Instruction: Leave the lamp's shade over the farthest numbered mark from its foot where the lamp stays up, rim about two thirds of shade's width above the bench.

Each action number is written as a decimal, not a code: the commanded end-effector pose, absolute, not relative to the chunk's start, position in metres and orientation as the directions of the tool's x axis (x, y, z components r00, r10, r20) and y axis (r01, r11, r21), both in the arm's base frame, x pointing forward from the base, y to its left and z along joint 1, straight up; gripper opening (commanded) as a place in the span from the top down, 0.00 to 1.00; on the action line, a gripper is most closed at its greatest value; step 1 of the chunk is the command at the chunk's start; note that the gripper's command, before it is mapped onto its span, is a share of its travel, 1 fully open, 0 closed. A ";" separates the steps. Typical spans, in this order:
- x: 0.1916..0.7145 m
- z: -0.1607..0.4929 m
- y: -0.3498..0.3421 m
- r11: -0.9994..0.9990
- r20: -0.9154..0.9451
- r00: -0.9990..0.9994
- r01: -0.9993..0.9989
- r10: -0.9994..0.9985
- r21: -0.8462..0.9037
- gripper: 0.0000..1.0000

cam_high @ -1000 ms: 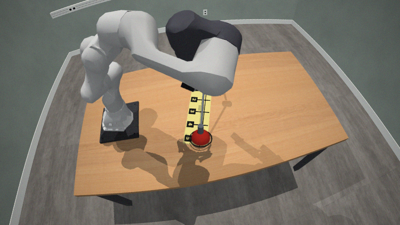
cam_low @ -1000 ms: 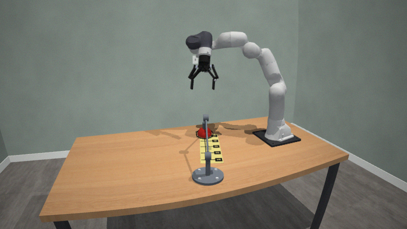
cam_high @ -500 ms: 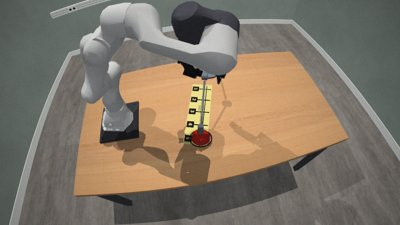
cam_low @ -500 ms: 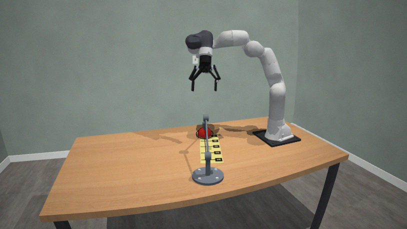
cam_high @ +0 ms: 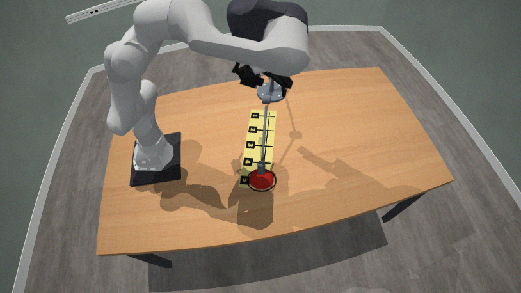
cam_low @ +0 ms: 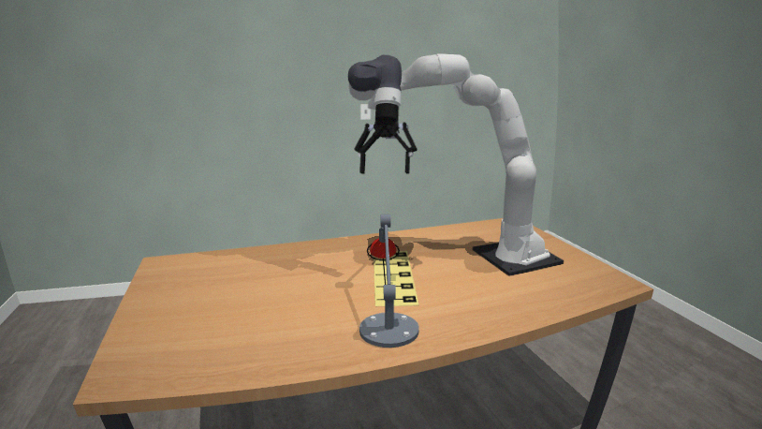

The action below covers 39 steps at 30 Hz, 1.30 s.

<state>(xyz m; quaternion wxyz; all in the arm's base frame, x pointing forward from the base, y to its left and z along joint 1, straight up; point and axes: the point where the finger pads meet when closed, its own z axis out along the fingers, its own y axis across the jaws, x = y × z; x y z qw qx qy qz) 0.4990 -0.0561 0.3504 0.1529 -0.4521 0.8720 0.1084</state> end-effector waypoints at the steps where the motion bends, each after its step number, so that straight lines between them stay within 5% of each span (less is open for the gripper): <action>1: 0.503 0.351 -0.045 0.592 -0.365 -0.569 -0.804 -0.737 0.058 0.00; 39: 0.522 0.356 0.080 0.525 -0.372 -0.502 -0.850 -0.781 0.045 0.00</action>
